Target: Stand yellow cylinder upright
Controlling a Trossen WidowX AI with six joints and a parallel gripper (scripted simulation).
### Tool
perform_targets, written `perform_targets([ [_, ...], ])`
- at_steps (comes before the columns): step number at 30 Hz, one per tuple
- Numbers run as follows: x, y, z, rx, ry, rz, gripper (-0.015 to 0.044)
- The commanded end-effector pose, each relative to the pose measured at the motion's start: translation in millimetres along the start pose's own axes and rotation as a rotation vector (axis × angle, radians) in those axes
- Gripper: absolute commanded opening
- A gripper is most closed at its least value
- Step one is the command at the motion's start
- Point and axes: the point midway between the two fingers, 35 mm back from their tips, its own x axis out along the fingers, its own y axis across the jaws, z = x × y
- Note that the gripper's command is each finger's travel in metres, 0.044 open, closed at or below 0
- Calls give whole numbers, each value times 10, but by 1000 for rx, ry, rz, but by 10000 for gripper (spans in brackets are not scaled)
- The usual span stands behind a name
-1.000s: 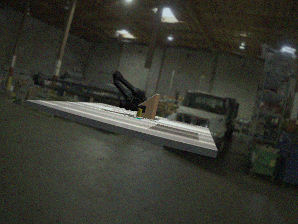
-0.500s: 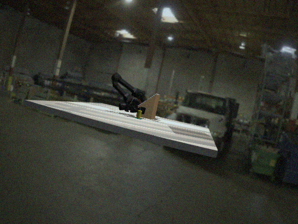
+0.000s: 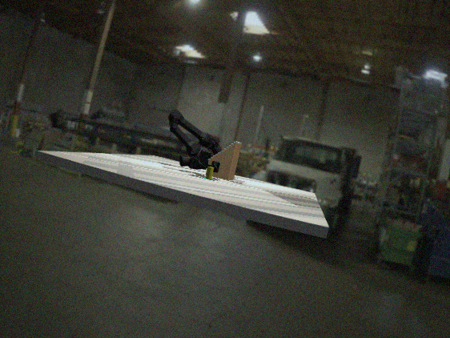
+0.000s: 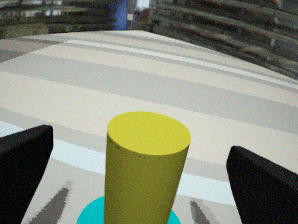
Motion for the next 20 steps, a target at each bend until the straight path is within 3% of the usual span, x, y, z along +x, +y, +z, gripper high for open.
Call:
perform_targets([
  [1, -4, -14, 50, -2, -1, 3, 400],
  [20, -63, -57, 665, -9, 0, 4, 400],
])
